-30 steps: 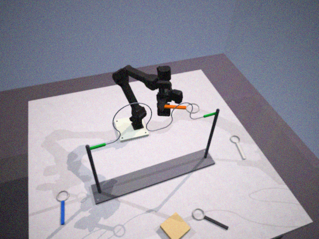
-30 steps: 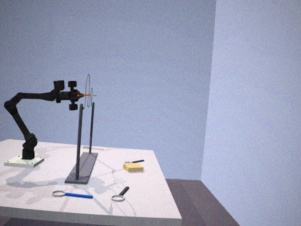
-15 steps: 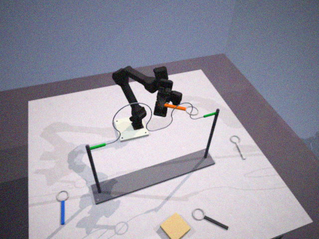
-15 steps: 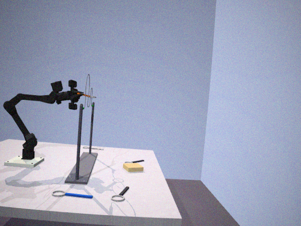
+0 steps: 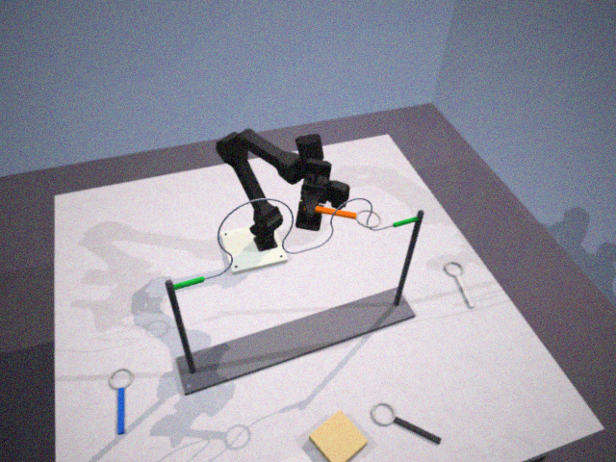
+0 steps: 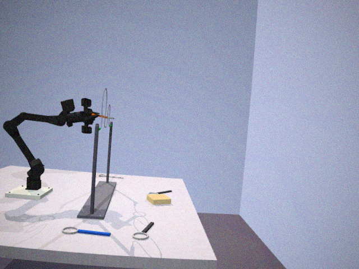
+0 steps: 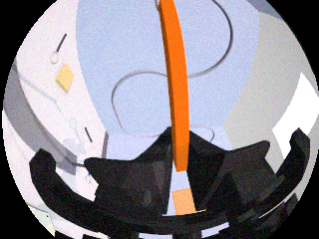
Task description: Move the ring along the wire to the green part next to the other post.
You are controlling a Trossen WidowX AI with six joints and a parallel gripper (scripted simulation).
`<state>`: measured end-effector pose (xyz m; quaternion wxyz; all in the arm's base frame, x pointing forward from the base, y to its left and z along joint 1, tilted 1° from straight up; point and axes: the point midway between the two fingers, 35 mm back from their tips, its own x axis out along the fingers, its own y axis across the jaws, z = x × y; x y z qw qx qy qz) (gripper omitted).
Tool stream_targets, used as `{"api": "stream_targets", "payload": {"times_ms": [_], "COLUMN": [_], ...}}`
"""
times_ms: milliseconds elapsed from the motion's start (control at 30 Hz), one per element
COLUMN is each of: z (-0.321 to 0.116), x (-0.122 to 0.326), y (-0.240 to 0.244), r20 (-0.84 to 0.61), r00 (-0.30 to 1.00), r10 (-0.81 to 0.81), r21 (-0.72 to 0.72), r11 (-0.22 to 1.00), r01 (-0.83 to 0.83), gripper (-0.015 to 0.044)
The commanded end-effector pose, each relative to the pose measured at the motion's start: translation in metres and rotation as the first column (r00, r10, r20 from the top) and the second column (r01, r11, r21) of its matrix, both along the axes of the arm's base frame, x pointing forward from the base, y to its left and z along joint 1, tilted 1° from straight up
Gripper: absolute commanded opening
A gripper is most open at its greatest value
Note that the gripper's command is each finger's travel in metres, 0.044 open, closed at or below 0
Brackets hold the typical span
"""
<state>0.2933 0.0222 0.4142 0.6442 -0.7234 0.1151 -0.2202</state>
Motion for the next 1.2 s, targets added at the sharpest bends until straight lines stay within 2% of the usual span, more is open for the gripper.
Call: {"api": "stream_targets", "payload": {"times_ms": [0,567,833,1167], "z": [-0.01,-0.067,-0.095,-0.129], "x": [0.0,0.0,0.008,0.01], "y": [-0.002,0.007,0.015,0.039], "r20": [0.0,-0.006,0.027,0.049], "r00": [1.0,1.0,0.998,0.997], "r10": [-0.003,-0.002,0.057,0.064], "r21": [0.052,0.4,0.565,0.756], "r11": [0.999,0.916,0.823,0.649], "r01": [0.003,0.004,-0.062,-0.079], "gripper": [-0.015,-0.015,-0.015,-0.015]}}
